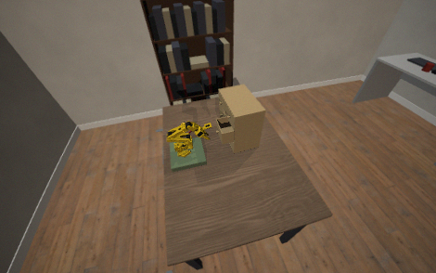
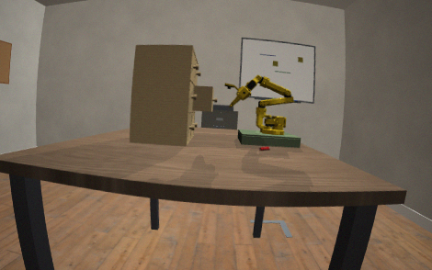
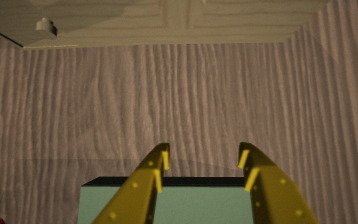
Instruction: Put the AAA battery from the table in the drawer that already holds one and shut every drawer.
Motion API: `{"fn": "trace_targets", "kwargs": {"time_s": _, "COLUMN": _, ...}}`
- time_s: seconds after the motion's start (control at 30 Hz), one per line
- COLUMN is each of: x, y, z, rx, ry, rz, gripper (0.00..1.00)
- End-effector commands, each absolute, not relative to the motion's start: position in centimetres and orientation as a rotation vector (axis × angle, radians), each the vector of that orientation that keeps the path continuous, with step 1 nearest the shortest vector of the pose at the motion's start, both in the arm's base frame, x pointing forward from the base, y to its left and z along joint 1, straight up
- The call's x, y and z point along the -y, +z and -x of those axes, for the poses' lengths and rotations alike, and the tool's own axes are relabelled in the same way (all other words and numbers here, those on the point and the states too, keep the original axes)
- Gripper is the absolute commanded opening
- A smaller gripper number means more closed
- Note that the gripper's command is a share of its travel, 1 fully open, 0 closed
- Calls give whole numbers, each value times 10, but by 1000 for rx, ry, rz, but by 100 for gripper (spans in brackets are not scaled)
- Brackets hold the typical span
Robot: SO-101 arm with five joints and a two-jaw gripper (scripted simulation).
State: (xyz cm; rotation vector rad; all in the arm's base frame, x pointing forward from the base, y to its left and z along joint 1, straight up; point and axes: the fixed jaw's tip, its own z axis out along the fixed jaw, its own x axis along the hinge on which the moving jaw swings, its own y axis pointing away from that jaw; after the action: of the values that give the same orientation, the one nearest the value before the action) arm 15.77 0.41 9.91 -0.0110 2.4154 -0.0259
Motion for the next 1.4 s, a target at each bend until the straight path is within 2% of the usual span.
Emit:
{"fn": "trace_targets", "kwargs": {"time_s": 0.0, "x": -3, "y": 94, "z": -152, "rx": -2555, "ry": -29, "rz": 13, "gripper": 21}}
{"fn": "trace_targets", "kwargs": {"time_s": 0.67, "x": -3, "y": 91, "z": -150, "rx": -2618, "ry": -27, "rz": 15, "gripper": 21}}
{"fn": "trace_targets", "kwargs": {"time_s": 1.17, "x": 0, "y": 168, "z": -172, "rx": -2430, "ry": -37, "rz": -16, "gripper": 21}}
{"fn": "trace_targets", "kwargs": {"time_s": 1.37, "x": 1, "y": 187, "z": -175, "rx": -2380, "ry": -39, "rz": -23, "gripper": 21}}
